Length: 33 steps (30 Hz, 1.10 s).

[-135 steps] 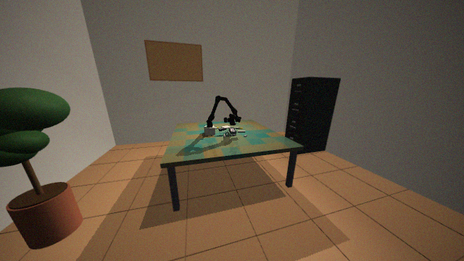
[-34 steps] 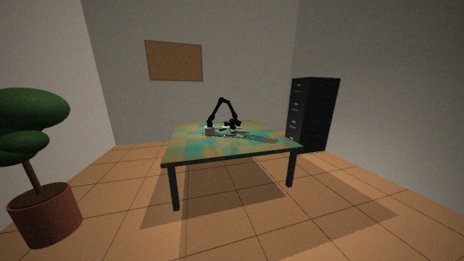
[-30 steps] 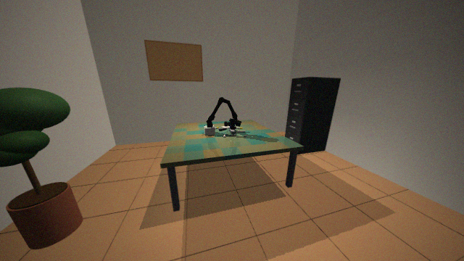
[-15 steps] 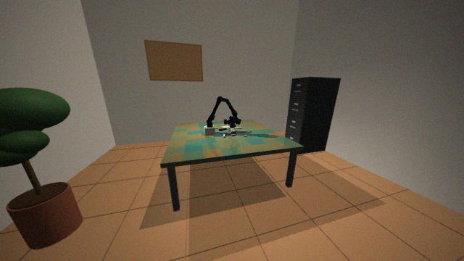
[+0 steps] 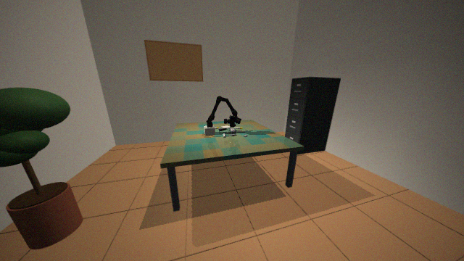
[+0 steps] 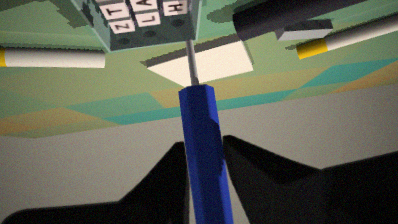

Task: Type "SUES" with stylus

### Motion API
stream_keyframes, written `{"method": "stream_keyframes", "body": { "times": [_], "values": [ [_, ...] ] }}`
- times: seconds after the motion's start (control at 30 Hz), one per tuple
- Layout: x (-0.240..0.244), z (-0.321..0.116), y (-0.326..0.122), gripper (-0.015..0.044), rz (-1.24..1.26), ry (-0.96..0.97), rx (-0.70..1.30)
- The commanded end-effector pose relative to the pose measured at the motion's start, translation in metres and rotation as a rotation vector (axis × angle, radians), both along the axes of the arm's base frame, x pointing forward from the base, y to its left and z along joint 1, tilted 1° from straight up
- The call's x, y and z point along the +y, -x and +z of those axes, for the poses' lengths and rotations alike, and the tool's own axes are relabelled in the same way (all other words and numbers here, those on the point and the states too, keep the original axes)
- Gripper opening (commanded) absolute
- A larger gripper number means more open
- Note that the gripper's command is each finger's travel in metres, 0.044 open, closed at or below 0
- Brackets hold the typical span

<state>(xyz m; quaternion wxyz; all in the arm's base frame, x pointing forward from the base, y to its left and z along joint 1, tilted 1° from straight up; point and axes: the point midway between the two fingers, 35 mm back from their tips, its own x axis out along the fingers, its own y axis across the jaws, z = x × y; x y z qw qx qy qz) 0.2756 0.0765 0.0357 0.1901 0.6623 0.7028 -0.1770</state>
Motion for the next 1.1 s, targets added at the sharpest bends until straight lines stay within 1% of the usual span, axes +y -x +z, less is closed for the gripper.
{"method": "stream_keyframes", "body": {
  "times": [0.0,0.1,0.17,0.2,0.53,0.73,0.93,1.07],
  "values": [
    [0.000,0.000,0.000,0.0085,0.000,0.000,0.000],
    [0.000,0.000,0.000,0.0065,0.000,0.000,0.000],
    [-0.001,0.000,-0.001,0.0012,0.000,0.000,-0.001],
    [-0.003,0.000,-0.002,0.0000,0.000,0.000,-0.001],
    [-0.027,0.005,-0.022,0.0000,-0.002,0.001,-0.011],
    [-0.028,0.004,-0.023,0.0000,-0.002,0.001,-0.011],
    [-0.028,-0.014,-0.022,0.0000,-0.002,0.001,-0.011],
    [-0.028,-0.015,-0.022,0.0000,-0.002,0.001,-0.011]
  ]
}}
